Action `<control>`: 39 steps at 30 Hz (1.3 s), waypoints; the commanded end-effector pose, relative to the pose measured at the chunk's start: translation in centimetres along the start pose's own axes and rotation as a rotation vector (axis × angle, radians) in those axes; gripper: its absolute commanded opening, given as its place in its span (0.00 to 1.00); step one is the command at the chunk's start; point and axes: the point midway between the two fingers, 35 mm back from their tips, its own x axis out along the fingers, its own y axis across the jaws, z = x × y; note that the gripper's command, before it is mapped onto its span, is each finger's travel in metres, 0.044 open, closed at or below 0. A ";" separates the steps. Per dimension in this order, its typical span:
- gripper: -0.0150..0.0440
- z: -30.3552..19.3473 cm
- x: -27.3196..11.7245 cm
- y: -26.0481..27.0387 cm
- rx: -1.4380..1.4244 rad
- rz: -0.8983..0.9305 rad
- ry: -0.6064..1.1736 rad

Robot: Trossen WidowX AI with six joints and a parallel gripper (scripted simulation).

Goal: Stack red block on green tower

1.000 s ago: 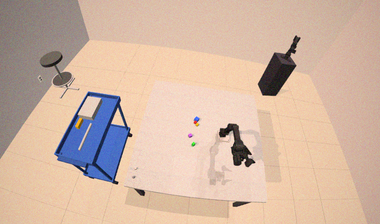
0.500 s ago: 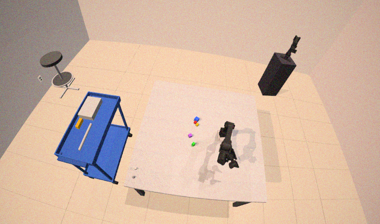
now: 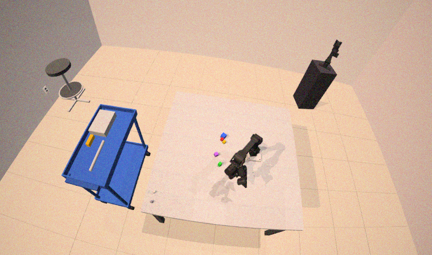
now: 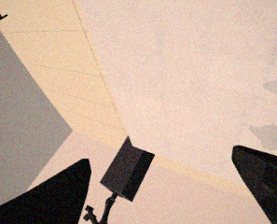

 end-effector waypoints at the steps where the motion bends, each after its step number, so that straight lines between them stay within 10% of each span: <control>1: 1.00 3.5 -2.2 -2.0 0.022 0.007 -0.108; 17: 1.00 14.1 -10.6 -13.3 0.169 -0.051 -0.449; 39: 1.00 16.4 -19.0 -32.6 0.377 -0.241 -0.706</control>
